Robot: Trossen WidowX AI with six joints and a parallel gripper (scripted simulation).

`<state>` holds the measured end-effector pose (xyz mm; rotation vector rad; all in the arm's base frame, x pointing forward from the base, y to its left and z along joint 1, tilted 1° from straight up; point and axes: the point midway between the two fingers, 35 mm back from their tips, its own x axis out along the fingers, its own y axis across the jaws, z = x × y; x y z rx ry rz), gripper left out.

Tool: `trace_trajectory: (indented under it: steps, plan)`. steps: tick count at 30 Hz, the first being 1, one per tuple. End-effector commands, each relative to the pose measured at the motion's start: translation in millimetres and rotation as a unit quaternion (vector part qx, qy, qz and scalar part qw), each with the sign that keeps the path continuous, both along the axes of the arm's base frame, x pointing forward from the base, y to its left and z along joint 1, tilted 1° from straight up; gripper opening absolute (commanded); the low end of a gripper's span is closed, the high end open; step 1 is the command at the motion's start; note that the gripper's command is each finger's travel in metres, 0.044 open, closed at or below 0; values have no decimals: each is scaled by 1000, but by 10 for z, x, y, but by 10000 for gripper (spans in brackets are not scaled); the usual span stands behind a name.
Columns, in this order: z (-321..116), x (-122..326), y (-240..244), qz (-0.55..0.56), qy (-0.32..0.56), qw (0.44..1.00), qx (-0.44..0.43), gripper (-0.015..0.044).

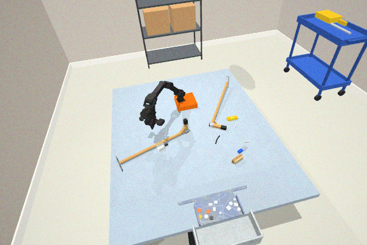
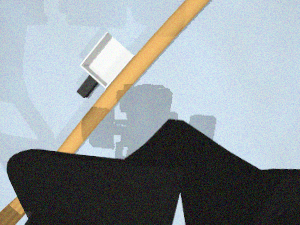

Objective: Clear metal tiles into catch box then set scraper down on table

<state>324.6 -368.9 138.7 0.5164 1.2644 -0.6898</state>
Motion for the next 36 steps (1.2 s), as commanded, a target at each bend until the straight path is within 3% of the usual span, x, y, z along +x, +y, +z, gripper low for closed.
trace_trajectory:
  steps: [1, 36]
  plan:
    - [-108, 14, -10, -4, -1, 1000, 3, 0]
    - [-834, 37, -42, -16, -3, 1000, 4, 0]
